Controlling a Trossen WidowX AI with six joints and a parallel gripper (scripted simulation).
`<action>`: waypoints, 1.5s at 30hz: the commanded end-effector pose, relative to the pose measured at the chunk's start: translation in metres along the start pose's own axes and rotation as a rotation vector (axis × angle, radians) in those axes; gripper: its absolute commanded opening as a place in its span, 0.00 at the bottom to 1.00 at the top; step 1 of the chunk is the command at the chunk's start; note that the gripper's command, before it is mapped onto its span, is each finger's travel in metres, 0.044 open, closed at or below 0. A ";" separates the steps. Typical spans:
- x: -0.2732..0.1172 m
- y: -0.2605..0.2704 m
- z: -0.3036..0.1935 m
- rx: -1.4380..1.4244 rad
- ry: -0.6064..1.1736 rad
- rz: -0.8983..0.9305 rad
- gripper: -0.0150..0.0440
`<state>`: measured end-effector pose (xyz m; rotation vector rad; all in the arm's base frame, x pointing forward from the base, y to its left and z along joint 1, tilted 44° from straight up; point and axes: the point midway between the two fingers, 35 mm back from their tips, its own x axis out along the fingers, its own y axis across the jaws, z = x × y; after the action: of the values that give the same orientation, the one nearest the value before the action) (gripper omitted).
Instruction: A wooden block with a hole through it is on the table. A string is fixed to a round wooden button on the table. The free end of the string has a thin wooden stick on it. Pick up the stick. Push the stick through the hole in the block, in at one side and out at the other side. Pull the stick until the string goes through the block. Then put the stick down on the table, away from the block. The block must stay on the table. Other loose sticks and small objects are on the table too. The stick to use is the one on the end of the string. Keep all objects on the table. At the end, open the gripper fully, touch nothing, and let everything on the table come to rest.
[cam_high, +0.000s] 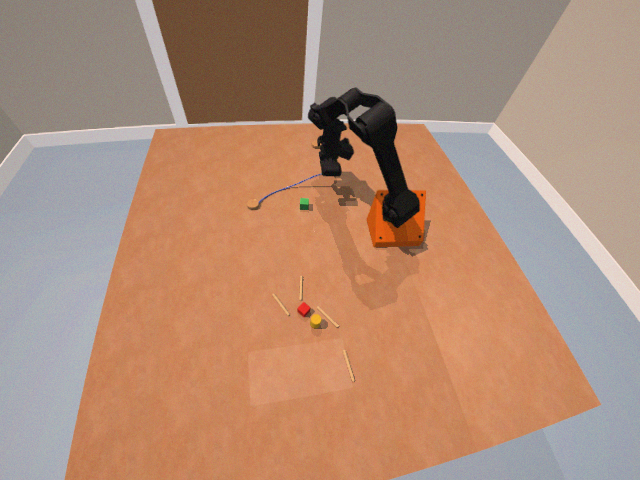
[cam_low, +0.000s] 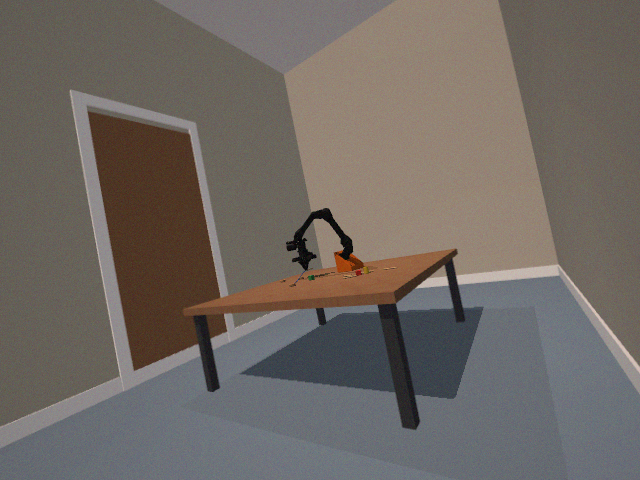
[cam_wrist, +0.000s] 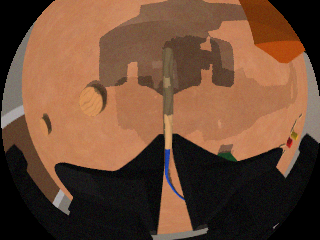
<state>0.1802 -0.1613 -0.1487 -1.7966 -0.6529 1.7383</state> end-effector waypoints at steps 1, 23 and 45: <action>-0.001 0.002 -0.005 -0.144 0.003 0.001 0.25; -0.003 0.011 -0.025 -0.941 0.002 0.005 0.25; -0.004 0.017 -0.045 -1.738 0.000 0.008 0.25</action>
<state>0.2201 -0.1782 -0.1559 -2.5906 -2.4894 1.0622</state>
